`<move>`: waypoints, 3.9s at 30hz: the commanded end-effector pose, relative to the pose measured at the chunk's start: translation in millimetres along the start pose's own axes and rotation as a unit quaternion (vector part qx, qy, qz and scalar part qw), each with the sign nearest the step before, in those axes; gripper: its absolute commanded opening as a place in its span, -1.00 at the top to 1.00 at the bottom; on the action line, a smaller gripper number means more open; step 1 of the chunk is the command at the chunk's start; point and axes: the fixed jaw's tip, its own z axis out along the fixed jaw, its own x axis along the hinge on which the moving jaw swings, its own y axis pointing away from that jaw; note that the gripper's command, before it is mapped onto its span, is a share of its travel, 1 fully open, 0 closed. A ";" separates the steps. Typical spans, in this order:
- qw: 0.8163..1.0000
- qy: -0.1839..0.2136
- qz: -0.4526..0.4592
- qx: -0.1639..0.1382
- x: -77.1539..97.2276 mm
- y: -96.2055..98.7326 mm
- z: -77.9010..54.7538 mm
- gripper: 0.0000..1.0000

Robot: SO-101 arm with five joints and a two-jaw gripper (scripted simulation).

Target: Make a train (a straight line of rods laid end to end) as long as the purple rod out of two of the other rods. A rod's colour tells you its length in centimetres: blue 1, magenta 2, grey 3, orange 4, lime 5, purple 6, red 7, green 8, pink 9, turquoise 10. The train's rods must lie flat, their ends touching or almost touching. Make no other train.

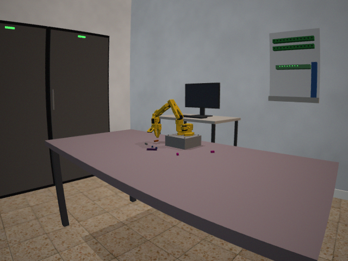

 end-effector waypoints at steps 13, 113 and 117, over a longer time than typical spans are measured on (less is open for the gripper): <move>1.000 -0.002 0.000 0.013 1.5 -4.2 -6.0 1.00; 1.000 -0.002 0.000 0.023 0.9 -4.7 22.6 0.63; 1.000 -0.002 0.000 0.013 0.8 -1.5 30.2 0.63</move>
